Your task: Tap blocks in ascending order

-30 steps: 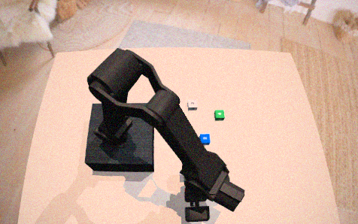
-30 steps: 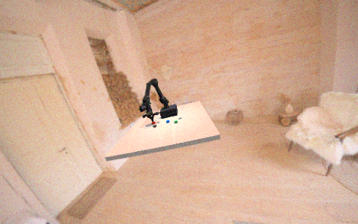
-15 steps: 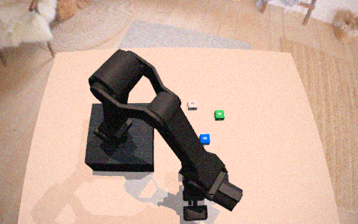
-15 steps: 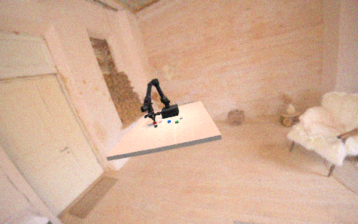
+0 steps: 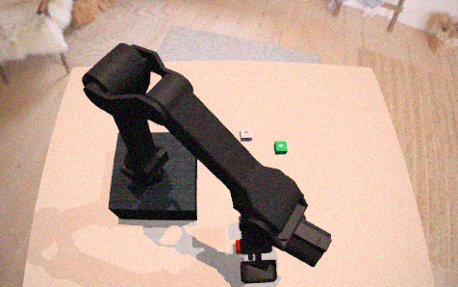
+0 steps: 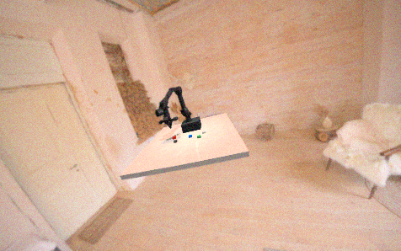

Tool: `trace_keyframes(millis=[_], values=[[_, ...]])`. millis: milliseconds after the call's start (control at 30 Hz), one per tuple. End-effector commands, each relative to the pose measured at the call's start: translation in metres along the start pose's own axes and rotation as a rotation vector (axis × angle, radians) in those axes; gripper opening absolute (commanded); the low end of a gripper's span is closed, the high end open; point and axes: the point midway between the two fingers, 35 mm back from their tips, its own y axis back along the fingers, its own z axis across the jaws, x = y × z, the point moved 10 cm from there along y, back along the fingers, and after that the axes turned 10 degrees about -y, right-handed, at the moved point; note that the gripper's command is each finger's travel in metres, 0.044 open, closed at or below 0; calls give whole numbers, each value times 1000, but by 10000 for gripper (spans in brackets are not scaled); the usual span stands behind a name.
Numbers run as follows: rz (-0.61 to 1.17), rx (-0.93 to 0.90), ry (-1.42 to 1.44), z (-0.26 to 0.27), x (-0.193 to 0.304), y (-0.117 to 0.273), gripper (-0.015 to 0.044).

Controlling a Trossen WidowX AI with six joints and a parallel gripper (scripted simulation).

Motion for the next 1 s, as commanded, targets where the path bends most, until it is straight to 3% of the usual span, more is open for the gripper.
trace_keyframes(millis=[0,167,567,767,833,967], values=[[9,-7,3,1,2,14,20],[9,-9,3,17,-5,14,20],[7,-22,3,167,-25,17,20],[7,-23,3,175,-24,17,20],[7,-23,3,176,-26,3,20],[7,-23,3,177,-24,-61,20]])
